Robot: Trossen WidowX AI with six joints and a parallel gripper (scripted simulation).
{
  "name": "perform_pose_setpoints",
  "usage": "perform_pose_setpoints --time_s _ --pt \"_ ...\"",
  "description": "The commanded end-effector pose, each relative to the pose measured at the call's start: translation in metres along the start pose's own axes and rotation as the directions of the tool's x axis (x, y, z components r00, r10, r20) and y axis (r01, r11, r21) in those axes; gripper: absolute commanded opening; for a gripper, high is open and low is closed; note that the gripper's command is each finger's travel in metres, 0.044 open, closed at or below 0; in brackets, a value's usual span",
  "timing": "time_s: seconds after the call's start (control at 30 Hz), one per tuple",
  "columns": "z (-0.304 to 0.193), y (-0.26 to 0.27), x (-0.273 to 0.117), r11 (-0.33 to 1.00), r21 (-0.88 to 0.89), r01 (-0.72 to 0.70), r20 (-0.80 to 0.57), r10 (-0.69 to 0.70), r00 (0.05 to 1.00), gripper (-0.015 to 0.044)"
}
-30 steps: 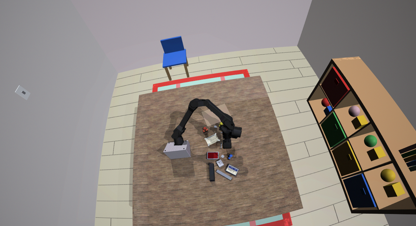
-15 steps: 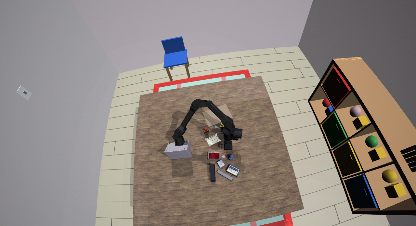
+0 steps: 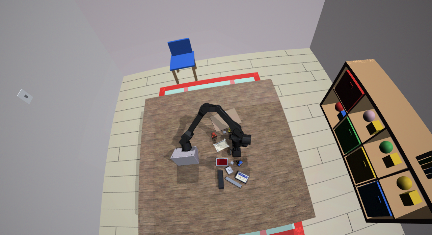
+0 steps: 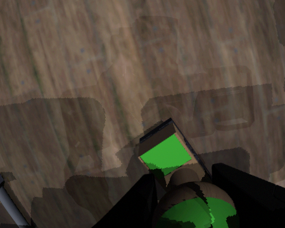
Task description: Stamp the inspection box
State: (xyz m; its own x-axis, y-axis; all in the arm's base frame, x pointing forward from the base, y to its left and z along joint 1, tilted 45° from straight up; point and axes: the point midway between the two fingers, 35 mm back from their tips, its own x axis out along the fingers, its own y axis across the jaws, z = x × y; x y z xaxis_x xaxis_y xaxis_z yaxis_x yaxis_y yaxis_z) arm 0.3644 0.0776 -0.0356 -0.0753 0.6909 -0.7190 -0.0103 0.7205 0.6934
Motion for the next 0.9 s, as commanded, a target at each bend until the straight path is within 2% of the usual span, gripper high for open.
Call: perform_pose_setpoints --time_s 0.0,0.07,0.4,0.53,0.7,0.77,0.87 --pt "-0.002 0.001 0.007 1.0 0.009 -0.008 -0.005 0.008 1.0 0.0" --pt "-0.002 0.001 0.007 1.0 0.009 -0.008 -0.005 0.008 1.0 0.0" --pt "-0.001 0.0 0.003 1.0 0.0 -0.001 -0.002 0.001 1.0 0.0259" --pt "0.001 -0.001 -0.007 1.0 0.001 0.001 -0.002 -0.001 1.0 0.0259" --pt "0.004 -0.003 -0.089 1.0 0.008 0.001 -0.004 -0.001 1.0 0.0259" --pt "0.001 -0.002 -0.108 1.0 0.009 -0.002 -0.005 0.002 1.0 0.0259" --pt "0.0 -0.002 -0.113 1.0 0.01 -0.003 -0.005 0.003 1.0 0.0259"
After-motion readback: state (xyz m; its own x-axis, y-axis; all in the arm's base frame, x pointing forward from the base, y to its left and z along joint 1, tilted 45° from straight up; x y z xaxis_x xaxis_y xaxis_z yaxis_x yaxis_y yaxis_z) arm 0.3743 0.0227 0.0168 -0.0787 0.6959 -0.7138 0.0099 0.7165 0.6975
